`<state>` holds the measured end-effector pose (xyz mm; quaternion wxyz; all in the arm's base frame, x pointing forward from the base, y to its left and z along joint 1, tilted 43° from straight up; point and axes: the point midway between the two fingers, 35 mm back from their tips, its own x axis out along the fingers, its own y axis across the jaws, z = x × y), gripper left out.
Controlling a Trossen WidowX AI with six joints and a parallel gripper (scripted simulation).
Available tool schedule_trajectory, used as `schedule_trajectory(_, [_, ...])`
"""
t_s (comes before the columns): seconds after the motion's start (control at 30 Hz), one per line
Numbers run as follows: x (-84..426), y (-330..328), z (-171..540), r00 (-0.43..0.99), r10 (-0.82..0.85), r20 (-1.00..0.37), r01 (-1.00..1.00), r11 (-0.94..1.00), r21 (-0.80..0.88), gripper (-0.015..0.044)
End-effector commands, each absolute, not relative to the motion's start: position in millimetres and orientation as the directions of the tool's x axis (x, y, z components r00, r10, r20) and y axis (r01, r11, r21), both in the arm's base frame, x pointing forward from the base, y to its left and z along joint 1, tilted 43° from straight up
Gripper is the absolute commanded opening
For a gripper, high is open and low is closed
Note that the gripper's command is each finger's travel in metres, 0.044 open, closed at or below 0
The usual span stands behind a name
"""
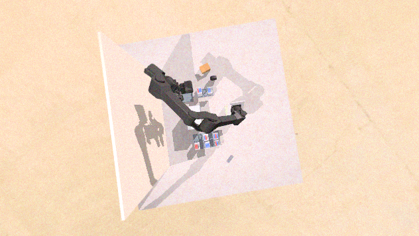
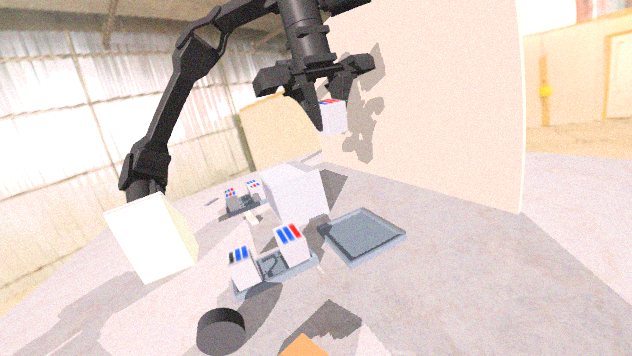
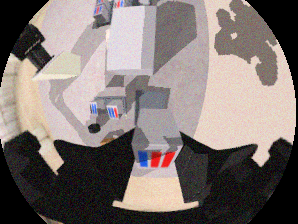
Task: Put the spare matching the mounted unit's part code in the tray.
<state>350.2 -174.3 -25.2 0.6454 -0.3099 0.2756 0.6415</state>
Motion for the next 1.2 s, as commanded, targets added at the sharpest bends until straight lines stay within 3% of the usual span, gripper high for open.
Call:
schedule_trajectory(0.0, [343, -186, -44, 0.015, 0.666, -0.746, -0.999, -0.028, -0.045, 0.0000])
schedule_trajectory(1.17, [345, -174, -74, 0.017, 0.668, -0.744, -0.998, -0.030, -0.049, 0.0000])
